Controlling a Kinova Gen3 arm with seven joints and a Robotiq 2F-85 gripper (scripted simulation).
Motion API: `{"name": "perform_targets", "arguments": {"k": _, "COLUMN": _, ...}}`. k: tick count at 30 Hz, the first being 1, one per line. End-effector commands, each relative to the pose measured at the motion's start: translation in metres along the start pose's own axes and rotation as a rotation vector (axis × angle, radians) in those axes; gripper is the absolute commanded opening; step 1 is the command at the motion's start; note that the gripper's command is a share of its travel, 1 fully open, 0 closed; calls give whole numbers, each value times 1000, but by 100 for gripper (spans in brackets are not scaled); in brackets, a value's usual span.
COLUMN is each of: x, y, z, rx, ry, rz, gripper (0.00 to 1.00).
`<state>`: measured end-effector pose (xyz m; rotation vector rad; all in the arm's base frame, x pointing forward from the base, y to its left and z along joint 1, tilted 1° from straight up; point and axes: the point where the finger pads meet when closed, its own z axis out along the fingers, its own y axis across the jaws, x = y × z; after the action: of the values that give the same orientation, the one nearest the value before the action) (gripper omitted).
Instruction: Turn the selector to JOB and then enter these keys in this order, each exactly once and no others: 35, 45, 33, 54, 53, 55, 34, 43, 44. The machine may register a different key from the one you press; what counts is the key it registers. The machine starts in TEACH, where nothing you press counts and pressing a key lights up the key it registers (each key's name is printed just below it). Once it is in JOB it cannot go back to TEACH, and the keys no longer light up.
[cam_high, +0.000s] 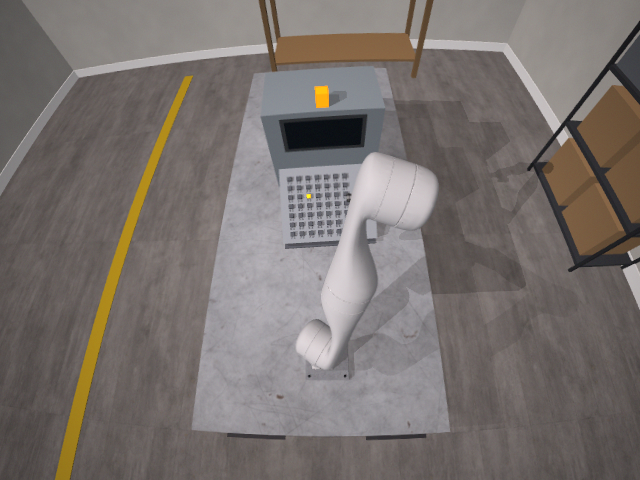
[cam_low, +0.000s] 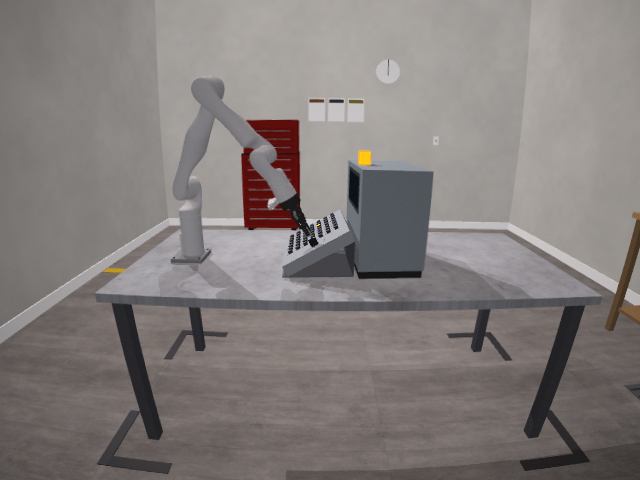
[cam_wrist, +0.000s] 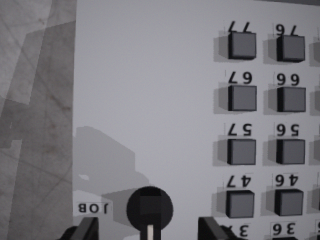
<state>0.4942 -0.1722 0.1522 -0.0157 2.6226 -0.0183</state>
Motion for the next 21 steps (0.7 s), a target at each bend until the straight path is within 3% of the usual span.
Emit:
{"name": "perform_targets", "arguments": {"k": 1, "x": -2, "y": 0, "z": 6, "rx": 0, "ry": -3, "rz": 9, "gripper": 60}}
{"name": "perform_targets", "arguments": {"k": 21, "x": -1, "y": 0, "z": 14, "rx": -2, "ry": 0, "rz": 9, "gripper": 60}}
